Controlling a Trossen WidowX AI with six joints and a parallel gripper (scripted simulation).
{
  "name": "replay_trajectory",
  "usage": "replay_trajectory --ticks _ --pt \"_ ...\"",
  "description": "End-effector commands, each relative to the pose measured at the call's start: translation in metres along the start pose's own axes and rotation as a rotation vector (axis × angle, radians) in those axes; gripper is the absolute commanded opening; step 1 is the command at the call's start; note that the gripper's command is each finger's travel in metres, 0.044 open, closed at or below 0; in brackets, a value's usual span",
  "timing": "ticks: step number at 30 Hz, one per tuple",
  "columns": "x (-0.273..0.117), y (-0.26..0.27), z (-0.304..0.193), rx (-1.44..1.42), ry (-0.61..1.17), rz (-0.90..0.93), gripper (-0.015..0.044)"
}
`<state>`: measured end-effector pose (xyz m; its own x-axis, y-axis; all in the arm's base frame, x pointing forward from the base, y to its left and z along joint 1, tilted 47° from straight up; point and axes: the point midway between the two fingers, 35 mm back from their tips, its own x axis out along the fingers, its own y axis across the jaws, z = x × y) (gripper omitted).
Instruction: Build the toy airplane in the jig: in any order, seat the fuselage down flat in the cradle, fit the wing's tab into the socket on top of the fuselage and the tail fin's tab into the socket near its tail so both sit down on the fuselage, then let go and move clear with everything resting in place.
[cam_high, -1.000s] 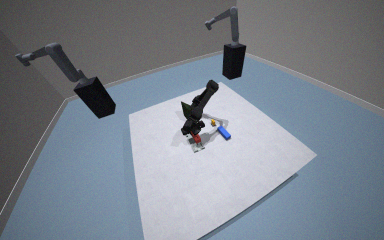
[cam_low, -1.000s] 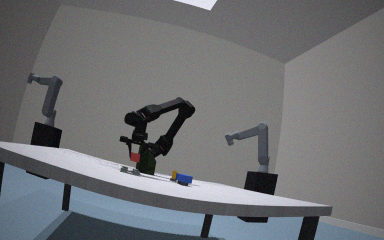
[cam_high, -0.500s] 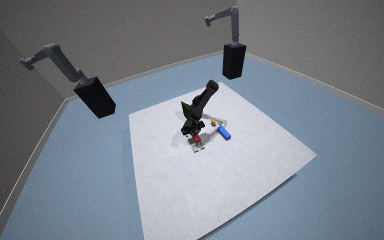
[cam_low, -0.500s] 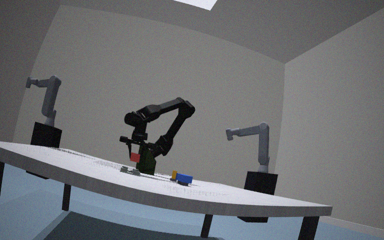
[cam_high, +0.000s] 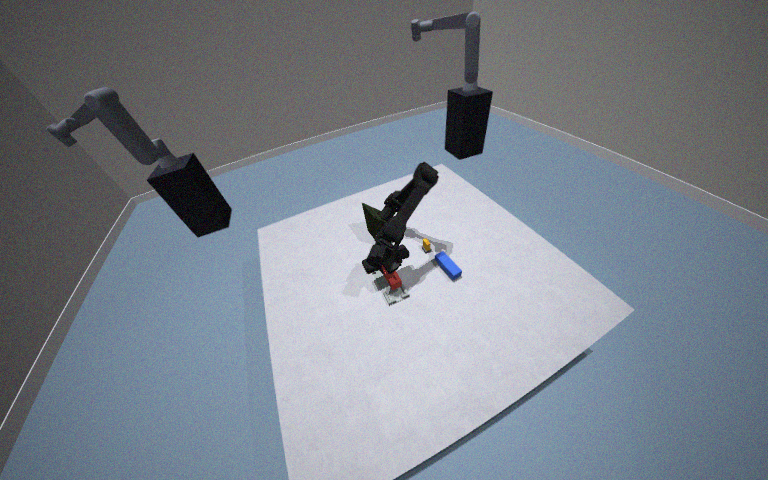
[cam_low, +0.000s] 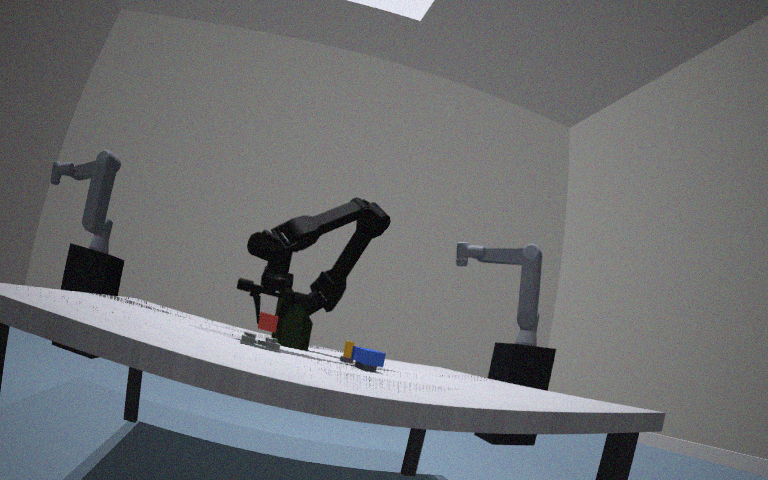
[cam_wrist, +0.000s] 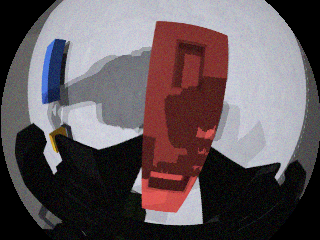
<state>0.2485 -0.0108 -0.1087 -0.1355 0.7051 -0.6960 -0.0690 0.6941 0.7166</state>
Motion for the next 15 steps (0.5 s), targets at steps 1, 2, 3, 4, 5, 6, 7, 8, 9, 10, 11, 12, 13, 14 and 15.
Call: replay_trajectory --ticks 1,2,3,4,5,6,7,8,9,10,11,12,13,14,15 --pt "0.008 0.001 -0.001 0.007 0.001 0.007 0.0196" --pt "0.009 0.001 -0.002 0.007 0.001 0.007 0.0196" --pt "0.011 0.001 -0.002 0.007 0.001 0.007 0.0196" --pt "0.013 0.001 -0.002 0.007 0.001 0.007 0.0196" --pt "0.014 0.001 -0.002 0.007 0.001 0.007 0.0196" --pt "0.016 0.001 -0.002 0.007 0.001 0.007 0.0196" --pt "0.017 0.001 -0.002 0.007 0.001 0.008 0.0196" --pt "0.019 0.002 -0.002 0.007 0.001 0.008 0.0196" --pt "0.021 0.002 -0.002 0.006 0.002 0.008 0.0196" --pt "0.022 0.002 -0.002 0.006 0.002 0.008 0.0196" --pt "0.023 0.002 -0.003 0.006 0.002 0.008 0.0196" --pt "0.023 0.002 -0.003 0.006 0.002 0.008 0.0196" --pt "0.023 0.002 -0.003 0.006 0.002 0.008 0.0196" --pt "0.023 0.002 -0.003 0.006 0.002 0.008 0.0196" --pt "0.021 0.0 -0.002 0.0 0.002 0.003 0.0189"
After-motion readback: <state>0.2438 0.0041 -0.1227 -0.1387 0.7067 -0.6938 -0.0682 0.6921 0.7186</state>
